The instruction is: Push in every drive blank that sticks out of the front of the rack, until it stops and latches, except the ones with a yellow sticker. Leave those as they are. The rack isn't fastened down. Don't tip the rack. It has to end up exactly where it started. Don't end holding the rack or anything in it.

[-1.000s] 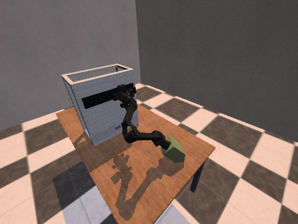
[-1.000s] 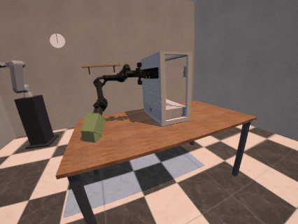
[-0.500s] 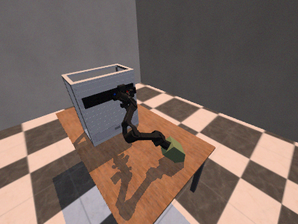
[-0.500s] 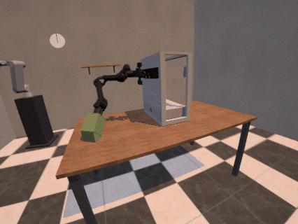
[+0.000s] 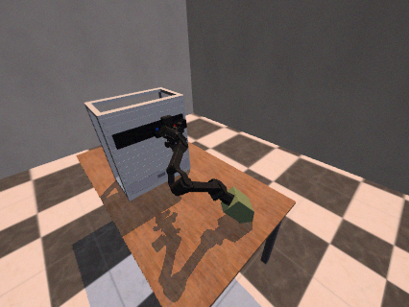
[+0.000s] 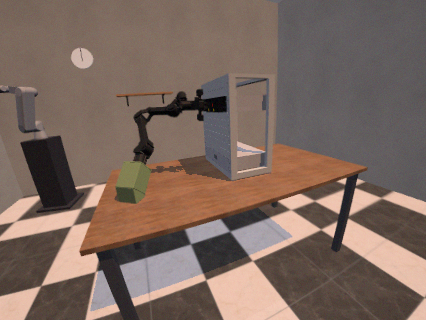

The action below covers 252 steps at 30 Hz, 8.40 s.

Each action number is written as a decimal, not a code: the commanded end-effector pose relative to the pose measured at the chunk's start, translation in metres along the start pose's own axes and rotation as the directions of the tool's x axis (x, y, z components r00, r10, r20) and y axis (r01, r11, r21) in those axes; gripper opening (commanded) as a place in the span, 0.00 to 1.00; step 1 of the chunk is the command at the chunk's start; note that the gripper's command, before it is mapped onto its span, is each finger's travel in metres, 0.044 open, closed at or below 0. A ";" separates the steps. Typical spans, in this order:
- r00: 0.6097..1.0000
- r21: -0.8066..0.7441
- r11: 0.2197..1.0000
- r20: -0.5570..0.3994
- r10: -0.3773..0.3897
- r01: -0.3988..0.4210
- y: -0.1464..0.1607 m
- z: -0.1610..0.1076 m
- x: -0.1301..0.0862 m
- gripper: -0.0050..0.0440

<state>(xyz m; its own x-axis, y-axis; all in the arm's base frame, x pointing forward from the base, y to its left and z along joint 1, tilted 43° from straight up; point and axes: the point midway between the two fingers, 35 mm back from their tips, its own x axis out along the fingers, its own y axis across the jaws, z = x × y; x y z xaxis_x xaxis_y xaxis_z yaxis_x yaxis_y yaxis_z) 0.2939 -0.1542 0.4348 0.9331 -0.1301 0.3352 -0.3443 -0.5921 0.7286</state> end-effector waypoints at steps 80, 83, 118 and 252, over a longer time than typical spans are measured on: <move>0.999 -0.026 0.999 -0.023 0.036 -0.036 0.014 -0.013 -0.051 0.10; 0.999 -0.026 0.999 -0.023 0.036 -0.036 0.014 -0.013 -0.064 0.10; 0.999 -0.026 0.999 -0.023 0.036 -0.036 0.006 0.074 -0.076 0.10; 0.999 -0.026 0.999 -0.023 0.036 -0.036 0.011 0.105 -0.001 0.10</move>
<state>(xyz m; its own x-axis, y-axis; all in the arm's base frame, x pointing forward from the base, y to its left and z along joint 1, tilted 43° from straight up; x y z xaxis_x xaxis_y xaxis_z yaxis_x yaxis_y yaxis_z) 0.2986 -0.2421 0.3691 0.9260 -0.1269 0.3555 -0.3598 -0.5813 0.7298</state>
